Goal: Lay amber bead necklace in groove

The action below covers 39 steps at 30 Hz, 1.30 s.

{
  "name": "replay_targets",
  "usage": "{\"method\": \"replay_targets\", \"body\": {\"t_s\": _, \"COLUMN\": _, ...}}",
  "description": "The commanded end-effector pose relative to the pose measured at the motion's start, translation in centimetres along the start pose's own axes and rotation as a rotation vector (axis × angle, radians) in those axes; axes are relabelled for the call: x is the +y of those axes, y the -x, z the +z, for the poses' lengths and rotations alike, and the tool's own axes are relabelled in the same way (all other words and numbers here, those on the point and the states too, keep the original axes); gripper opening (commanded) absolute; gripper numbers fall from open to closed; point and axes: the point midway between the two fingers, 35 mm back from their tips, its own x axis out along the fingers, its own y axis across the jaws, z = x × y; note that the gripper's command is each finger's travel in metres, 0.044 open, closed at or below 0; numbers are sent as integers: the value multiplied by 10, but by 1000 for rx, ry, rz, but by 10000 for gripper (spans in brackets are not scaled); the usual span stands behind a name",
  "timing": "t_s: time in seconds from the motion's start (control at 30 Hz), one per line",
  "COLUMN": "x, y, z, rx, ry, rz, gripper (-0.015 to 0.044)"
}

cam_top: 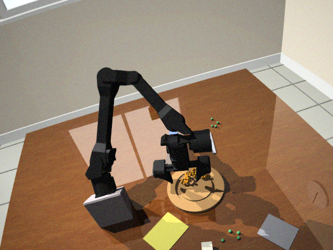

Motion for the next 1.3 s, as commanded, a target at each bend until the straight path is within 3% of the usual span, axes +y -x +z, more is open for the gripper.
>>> {"method": "replay_targets", "body": {"t_s": 0.0, "x": 0, "y": 11, "z": 0, "rx": 3, "ry": 3, "rz": 2, "gripper": 440}}
{"method": "replay_targets", "body": {"t_s": 1.27, "x": 0, "y": 13, "z": 0, "rx": 3, "ry": 3, "rz": 3, "gripper": 440}}
